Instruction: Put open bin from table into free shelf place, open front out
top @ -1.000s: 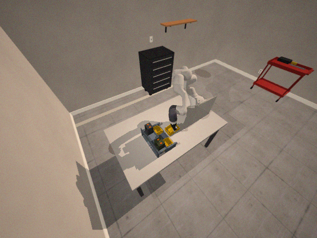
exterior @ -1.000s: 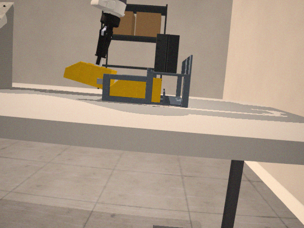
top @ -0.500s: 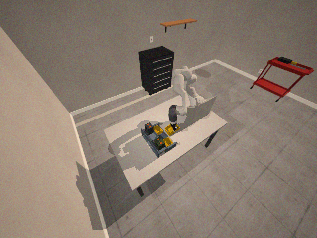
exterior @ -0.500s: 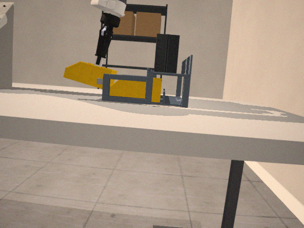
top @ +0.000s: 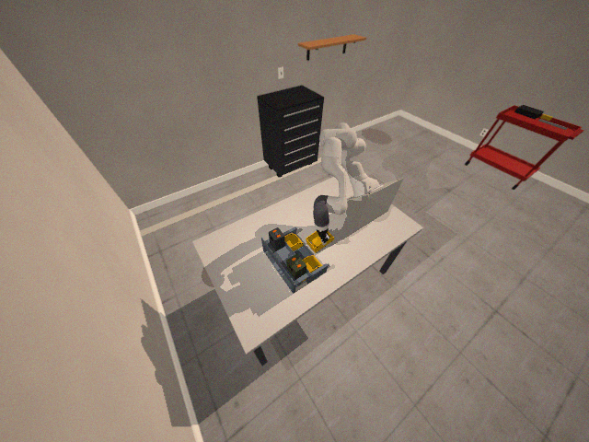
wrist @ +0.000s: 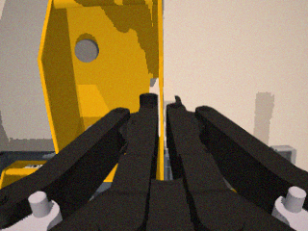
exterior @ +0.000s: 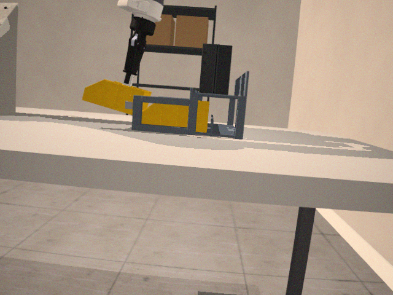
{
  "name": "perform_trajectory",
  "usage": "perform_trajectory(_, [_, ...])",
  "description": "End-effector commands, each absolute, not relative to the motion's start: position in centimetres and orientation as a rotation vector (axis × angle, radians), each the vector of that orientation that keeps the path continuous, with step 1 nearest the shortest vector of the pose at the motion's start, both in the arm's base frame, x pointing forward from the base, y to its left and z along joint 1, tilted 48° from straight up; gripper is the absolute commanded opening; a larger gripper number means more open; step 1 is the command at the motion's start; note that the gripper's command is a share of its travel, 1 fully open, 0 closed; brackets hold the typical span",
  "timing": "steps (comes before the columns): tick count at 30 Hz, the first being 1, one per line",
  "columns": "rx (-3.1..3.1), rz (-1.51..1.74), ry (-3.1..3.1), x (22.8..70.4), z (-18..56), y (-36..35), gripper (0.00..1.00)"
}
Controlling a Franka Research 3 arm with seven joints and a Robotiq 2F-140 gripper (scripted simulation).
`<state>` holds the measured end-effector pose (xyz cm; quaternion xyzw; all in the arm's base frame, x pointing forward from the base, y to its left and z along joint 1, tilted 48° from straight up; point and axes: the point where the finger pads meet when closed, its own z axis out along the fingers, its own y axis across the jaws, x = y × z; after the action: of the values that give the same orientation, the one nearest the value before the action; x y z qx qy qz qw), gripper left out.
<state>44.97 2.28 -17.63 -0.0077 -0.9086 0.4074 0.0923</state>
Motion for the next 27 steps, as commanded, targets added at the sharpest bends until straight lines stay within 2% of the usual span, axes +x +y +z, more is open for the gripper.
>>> perform_trajectory(1, [-0.014,1.208,-2.695,45.0,-17.6,2.4,0.00])
perform_trajectory(27, [-0.015,1.207,-2.695,46.1,-17.7,2.5,0.00])
